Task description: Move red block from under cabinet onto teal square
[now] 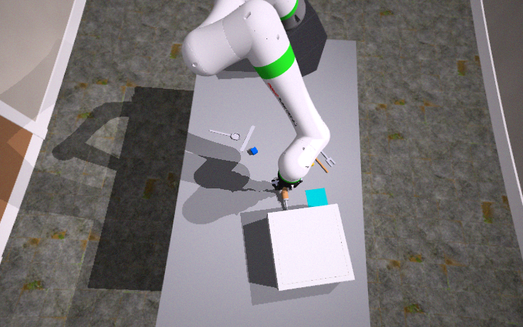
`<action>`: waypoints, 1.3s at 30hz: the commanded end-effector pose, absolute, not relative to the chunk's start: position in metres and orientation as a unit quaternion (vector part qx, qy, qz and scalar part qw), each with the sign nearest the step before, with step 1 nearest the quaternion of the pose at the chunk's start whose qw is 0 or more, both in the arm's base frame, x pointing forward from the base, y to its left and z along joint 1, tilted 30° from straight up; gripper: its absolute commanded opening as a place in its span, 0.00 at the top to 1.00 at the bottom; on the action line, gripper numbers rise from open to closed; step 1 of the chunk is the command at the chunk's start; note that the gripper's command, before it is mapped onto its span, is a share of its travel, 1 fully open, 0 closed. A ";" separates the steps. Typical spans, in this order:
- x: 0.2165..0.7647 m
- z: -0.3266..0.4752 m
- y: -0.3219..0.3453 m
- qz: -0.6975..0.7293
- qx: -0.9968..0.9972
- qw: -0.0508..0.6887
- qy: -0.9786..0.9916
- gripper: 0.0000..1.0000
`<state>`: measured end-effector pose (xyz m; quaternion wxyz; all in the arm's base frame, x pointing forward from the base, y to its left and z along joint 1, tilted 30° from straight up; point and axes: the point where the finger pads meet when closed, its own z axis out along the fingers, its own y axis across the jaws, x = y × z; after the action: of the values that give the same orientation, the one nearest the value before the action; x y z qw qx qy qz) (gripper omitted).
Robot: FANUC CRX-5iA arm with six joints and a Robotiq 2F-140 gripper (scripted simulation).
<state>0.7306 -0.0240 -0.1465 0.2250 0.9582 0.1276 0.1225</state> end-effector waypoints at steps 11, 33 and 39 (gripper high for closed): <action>0.731 -0.146 -0.024 0.123 0.958 0.225 0.128 1.00; 0.725 -0.160 0.002 0.123 0.958 0.225 0.127 1.00; 0.722 -0.168 0.017 0.123 0.958 0.225 0.127 1.00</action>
<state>0.7226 0.0129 -0.1661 0.2249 0.9582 0.1271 0.1225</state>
